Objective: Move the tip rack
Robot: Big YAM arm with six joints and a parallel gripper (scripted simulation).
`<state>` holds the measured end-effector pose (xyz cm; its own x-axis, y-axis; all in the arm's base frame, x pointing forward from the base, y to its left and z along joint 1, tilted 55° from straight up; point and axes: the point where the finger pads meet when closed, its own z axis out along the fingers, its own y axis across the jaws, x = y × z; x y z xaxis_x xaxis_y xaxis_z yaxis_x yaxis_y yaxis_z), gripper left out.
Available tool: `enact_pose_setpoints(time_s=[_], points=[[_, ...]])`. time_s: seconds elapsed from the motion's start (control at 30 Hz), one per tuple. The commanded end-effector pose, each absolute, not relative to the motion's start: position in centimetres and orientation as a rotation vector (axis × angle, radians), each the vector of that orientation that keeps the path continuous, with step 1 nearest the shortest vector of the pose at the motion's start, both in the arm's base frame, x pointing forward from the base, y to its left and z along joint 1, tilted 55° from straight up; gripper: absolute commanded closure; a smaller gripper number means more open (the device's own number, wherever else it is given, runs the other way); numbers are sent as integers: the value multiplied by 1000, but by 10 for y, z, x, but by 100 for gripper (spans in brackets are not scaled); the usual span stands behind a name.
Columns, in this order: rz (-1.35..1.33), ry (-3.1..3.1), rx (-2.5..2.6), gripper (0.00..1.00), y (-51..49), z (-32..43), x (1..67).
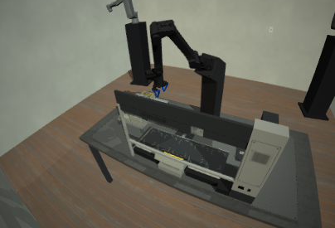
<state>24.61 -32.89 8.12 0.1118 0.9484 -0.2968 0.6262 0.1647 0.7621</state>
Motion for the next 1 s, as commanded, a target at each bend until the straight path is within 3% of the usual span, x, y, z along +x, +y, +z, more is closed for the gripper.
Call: enact_pose_setpoints(time_s=[0.0,0.43,0.97], points=[[447,1610,1536,0,-336,66,230],[449,1609,1540,0,-344,25,195],[451,1607,1545,0,-406,47,188]])
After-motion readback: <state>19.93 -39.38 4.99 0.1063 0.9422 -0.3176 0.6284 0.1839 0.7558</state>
